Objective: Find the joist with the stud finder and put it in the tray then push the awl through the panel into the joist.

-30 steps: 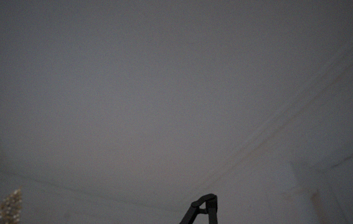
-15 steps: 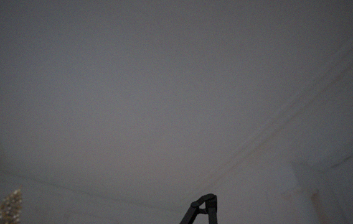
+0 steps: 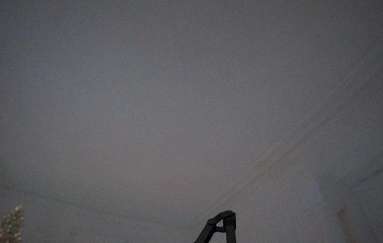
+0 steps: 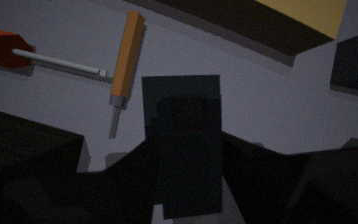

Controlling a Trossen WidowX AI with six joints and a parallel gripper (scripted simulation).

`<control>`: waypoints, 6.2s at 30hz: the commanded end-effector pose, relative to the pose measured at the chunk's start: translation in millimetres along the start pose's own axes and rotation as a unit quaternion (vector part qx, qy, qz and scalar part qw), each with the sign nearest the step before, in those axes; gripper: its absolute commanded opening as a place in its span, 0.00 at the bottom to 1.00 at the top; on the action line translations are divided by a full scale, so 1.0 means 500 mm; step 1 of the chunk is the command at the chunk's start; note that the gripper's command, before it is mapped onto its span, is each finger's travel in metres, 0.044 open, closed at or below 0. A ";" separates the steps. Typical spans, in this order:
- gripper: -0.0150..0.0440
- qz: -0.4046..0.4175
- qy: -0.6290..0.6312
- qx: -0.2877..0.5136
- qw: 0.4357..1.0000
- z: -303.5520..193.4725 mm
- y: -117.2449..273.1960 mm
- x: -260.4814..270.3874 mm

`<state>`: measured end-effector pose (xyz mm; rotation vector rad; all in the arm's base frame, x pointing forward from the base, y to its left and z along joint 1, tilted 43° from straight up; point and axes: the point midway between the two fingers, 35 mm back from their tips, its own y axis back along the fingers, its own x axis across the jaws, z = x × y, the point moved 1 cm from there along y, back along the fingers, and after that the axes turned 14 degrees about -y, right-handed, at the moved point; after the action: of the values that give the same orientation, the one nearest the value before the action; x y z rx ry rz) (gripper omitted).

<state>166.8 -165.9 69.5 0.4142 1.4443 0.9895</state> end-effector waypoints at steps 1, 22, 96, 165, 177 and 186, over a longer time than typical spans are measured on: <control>0.25 -0.001 -0.003 -0.004 1.000 0.016 0.022 -0.003; 0.25 -0.002 -0.003 -0.004 1.000 0.052 0.180 0.010; 0.25 -0.049 -0.177 -0.021 0.983 0.439 0.076 -0.106; 0.25 -0.048 -0.177 -0.021 0.983 0.438 -0.048 0.145; 0.25 -0.047 -0.177 -0.021 0.983 0.448 -0.057 0.235; 0.25 -0.046 -0.177 -0.021 0.983 0.456 -0.063 0.303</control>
<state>365.9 -7.0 -5.5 0.4588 1.1100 0.8196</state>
